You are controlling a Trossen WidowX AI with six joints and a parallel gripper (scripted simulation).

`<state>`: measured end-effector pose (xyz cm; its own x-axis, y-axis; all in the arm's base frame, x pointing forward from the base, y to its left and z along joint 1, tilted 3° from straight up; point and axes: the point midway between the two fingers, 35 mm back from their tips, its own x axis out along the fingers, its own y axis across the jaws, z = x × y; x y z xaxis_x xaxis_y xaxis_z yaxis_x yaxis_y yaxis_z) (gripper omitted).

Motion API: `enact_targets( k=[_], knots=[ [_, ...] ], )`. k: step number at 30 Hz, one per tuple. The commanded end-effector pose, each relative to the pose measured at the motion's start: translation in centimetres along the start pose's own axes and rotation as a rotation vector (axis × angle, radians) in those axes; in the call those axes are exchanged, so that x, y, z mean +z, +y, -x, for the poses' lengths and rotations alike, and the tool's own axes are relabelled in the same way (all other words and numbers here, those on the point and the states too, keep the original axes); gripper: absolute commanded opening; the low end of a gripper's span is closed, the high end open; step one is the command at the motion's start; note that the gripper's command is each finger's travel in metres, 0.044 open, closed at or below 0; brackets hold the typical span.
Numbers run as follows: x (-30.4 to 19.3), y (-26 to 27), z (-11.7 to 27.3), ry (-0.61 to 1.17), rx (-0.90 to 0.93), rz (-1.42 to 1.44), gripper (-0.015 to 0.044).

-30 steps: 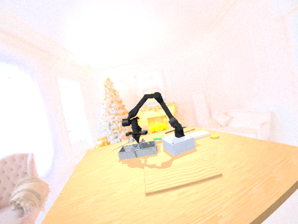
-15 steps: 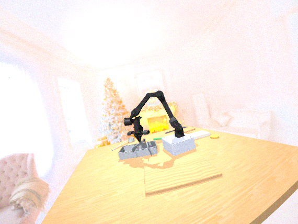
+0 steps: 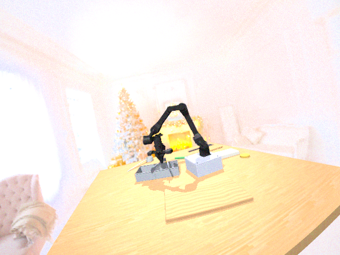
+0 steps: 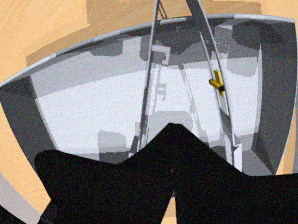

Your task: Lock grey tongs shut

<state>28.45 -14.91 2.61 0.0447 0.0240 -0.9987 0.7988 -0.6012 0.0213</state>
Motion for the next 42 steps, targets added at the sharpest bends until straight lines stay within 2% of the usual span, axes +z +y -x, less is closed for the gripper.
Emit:
enact_targets(
  k=[1, 16, 20, 26, 28, 29, 38, 42],
  knots=[
    [0.0, 0.0, 0.0, 0.000, 0.000, 0.000, -0.0150],
    [0.0, 0.0, 0.0, 0.000, 0.000, 0.000, -0.0150],
    [-0.1, 0.4, 2.5, 0.001, 0.001, -0.001, -0.0045],
    [0.0, 0.0, 9.8, 0.003, 0.001, -0.003, 0.0113],
    [0.0, 0.0, 10.0, 0.003, 0.001, -0.003, 0.0165],
    [-0.1, 0.5, 8.8, 0.002, 0.015, -0.004, 0.0191],
    [-0.1, 0.6, 9.2, 0.003, 0.028, -0.004, 0.0427],
    [0.2, 0.1, 7.6, 0.002, 0.016, 0.095, 0.0440]
  ],
)
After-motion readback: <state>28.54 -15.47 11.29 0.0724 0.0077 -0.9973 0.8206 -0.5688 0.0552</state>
